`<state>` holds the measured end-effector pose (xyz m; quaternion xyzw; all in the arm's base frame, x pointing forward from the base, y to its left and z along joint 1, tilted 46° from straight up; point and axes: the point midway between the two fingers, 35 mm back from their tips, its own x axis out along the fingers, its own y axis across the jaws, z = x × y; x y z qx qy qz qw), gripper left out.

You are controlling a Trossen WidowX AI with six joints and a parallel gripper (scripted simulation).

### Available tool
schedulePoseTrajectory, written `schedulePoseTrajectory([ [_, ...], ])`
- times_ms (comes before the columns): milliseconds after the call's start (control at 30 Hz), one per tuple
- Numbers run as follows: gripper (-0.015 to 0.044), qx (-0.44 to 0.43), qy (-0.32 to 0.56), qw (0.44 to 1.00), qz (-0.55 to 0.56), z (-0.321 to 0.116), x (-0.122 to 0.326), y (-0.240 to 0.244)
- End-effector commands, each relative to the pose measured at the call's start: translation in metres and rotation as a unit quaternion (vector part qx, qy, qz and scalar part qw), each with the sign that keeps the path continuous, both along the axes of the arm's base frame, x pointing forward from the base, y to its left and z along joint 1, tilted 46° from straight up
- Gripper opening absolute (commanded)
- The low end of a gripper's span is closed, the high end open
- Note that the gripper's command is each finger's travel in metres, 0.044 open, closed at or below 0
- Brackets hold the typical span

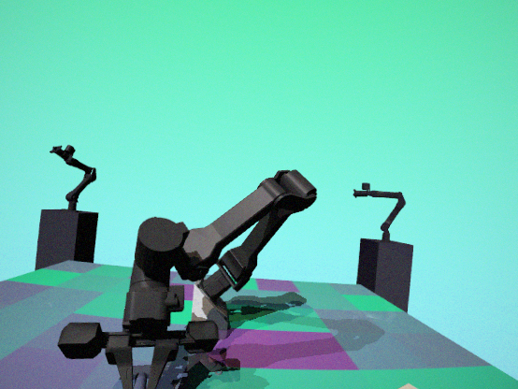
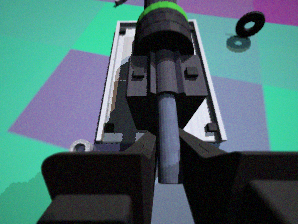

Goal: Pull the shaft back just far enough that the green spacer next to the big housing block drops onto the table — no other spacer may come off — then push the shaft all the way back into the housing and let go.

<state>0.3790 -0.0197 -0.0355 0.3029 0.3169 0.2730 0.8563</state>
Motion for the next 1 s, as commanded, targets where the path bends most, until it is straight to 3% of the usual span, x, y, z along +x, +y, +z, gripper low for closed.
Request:
schedulePoseTrajectory([
  [0, 0.0, 0.002, 0.001, 1.0, 0.0, -0.0007, -0.0047, -0.0006],
  [967, 0.0, 0.002, 0.002, 1.0, 0.0, -0.0016, -0.0093, -0.0017],
])
